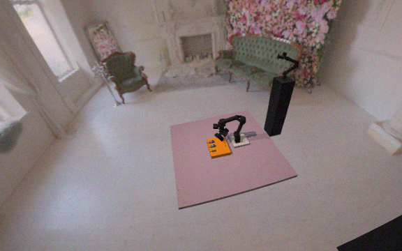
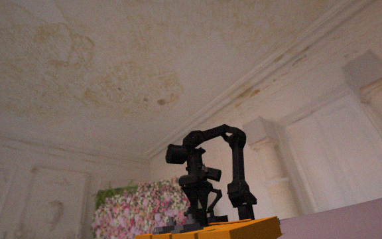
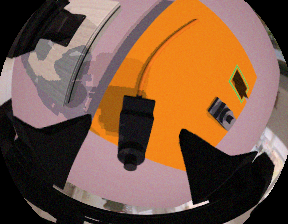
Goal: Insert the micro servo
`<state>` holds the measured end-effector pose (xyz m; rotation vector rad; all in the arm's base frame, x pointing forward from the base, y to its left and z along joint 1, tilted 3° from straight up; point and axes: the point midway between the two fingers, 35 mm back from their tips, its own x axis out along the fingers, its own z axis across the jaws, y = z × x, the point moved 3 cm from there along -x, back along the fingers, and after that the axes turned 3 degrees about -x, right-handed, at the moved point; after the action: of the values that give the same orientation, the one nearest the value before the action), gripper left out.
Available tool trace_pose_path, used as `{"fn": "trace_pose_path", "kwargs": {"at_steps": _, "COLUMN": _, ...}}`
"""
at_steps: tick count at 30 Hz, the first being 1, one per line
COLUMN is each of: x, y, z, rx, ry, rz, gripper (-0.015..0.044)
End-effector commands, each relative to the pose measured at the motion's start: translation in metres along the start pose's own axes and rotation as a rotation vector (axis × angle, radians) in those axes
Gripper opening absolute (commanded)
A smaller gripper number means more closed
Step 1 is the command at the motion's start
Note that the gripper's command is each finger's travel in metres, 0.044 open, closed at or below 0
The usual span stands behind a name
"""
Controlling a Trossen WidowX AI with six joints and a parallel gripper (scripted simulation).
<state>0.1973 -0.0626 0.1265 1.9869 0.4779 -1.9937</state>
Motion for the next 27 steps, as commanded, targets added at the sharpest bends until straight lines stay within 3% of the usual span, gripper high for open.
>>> {"fn": "trace_pose_path", "kwargs": {"at_steps": 1, "x": 0.006, "y": 0.0, "z": 0.0, "rx": -0.002, "ry": -0.004, "rz": 0.002, "gripper": 0.044}}
{"fn": "trace_pose_path", "kwargs": {"at_steps": 2, "x": 0.006, "y": 0.0, "z": 0.0, "rx": -0.002, "ry": -0.004, "rz": 0.002, "gripper": 0.044}}
{"fn": "trace_pose_path", "kwargs": {"at_steps": 14, "x": 0.006, "y": 0.0, "z": 0.0, "rx": -0.002, "ry": -0.004, "rz": 0.002, "gripper": 0.0125}}
{"fn": "trace_pose_path", "kwargs": {"at_steps": 20, "x": 0.006, "y": 0.0, "z": 0.0, "rx": -0.002, "ry": -0.004, "rz": 0.002, "gripper": 0.0085}}
{"fn": "trace_pose_path", "kwargs": {"at_steps": 23, "x": 0.002, "y": 0.0, "z": 0.0, "rx": -0.002, "ry": -0.004, "rz": 0.002, "gripper": 0.0006}}
{"fn": "trace_pose_path", "kwargs": {"at_steps": 27, "x": -0.011, "y": 0.0, "z": 0.001, "rx": -0.002, "ry": -0.004, "rz": 0.002, "gripper": 0.0}}
